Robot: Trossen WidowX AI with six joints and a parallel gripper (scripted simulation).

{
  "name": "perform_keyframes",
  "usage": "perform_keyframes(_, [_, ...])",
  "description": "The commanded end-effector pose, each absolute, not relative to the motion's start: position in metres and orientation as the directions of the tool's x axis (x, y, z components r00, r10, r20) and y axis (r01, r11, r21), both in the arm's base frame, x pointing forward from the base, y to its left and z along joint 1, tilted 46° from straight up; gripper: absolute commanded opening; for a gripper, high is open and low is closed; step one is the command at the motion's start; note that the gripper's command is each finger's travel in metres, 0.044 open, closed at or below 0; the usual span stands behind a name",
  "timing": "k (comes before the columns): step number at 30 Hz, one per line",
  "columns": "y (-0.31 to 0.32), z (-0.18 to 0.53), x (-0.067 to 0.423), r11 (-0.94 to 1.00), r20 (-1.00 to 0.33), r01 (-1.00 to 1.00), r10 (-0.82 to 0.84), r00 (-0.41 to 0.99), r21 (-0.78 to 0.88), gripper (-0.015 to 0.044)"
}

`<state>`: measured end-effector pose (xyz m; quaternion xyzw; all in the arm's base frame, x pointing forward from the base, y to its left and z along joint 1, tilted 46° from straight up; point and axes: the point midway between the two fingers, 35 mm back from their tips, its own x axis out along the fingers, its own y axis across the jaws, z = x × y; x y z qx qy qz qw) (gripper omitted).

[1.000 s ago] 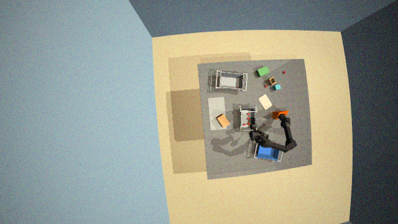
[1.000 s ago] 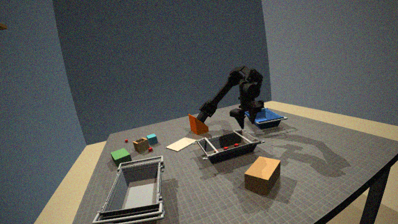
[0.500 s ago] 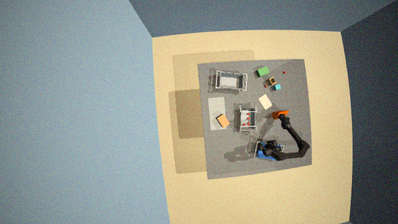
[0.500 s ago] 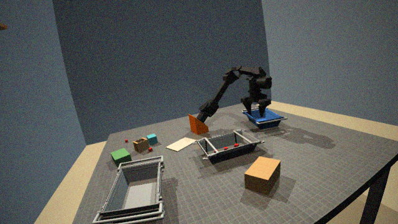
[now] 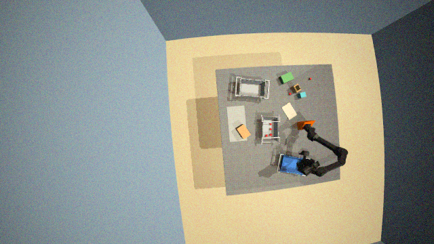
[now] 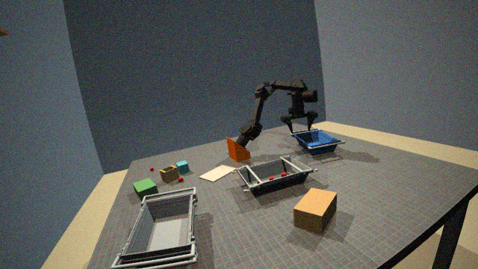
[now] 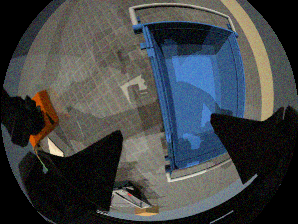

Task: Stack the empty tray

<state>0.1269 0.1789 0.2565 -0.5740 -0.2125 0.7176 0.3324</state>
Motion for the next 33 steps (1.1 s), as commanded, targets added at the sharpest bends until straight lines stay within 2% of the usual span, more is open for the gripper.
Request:
perform_keyframes(1, [0.179,0.254,0.124,-0.69,-0.68,-0.204,0.722,-0.126,-0.695,0.044])
perform_keyframes(33, [0.242,0.197,0.116,-0.693,-0.684,-0.202,0.719,-0.124,-0.692,0.044])
